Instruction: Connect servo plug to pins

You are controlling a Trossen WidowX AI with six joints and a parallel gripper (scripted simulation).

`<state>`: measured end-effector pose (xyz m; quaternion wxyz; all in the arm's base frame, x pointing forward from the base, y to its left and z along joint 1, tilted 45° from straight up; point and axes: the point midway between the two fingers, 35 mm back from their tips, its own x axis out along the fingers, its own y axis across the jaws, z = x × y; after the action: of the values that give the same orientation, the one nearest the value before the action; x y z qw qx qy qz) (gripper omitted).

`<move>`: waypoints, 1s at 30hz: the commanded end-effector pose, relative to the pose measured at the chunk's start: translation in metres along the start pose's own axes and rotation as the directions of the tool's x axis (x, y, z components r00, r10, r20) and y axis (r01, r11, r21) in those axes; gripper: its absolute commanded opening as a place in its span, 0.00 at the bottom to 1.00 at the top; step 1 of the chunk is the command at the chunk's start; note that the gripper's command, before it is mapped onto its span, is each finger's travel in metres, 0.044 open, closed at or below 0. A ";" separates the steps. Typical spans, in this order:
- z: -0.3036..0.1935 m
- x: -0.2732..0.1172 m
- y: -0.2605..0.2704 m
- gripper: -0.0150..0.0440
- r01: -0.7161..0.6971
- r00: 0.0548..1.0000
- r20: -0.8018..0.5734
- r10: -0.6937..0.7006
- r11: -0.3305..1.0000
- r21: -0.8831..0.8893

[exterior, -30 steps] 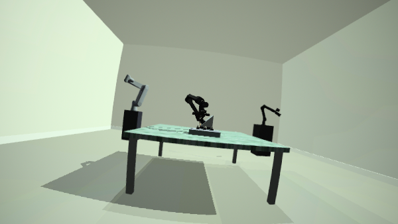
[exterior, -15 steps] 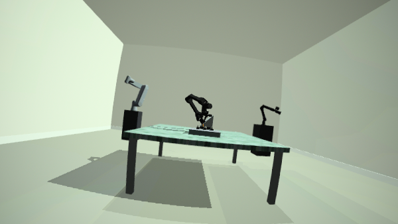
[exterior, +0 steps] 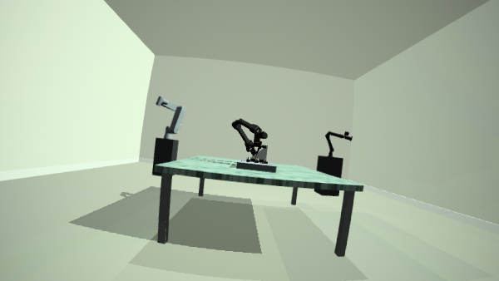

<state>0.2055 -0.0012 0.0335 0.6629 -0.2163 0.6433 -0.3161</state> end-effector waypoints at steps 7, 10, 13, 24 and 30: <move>-0.003 0.034 -0.002 0.25 0.003 1.000 -0.001 -0.003 1.000 0.005; -0.002 0.033 -0.002 0.25 0.003 1.000 -0.001 -0.003 1.000 0.005; 0.004 0.033 -0.002 0.25 0.003 1.000 -0.001 -0.003 1.000 0.005; 0.032 0.029 -0.005 0.25 0.003 1.000 0.000 -0.003 1.000 0.006; 0.037 0.030 -0.004 0.25 0.003 1.000 0.000 -0.003 1.000 0.006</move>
<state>0.2368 -0.0283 0.0187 0.6655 -0.2113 0.6412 -0.3184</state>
